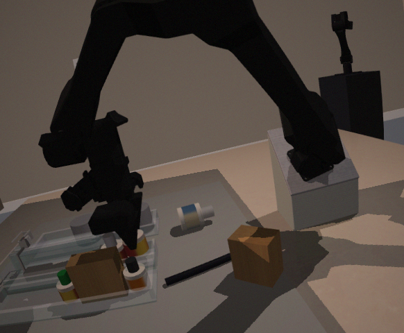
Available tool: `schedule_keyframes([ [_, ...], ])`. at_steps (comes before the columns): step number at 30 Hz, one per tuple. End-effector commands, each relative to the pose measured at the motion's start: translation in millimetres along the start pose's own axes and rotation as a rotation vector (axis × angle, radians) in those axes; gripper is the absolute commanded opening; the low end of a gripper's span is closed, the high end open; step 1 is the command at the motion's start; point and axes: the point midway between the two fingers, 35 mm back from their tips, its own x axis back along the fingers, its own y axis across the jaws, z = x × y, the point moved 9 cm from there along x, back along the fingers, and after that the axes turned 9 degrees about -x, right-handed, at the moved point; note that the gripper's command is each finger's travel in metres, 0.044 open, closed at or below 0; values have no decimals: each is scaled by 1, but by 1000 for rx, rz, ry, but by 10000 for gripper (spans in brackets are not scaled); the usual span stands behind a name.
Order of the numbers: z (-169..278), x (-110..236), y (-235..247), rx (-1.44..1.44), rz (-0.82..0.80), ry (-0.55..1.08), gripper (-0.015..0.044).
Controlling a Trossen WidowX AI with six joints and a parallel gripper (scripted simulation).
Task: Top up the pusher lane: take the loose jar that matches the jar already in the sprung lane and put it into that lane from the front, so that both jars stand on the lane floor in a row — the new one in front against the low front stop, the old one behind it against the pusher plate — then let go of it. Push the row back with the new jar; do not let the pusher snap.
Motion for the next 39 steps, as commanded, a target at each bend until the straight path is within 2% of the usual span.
schedule_keyframes([
  [1,-3,-1,2,10,-10,-13,0],
  [39,1,-11,0,10,-11,-13,0],
])
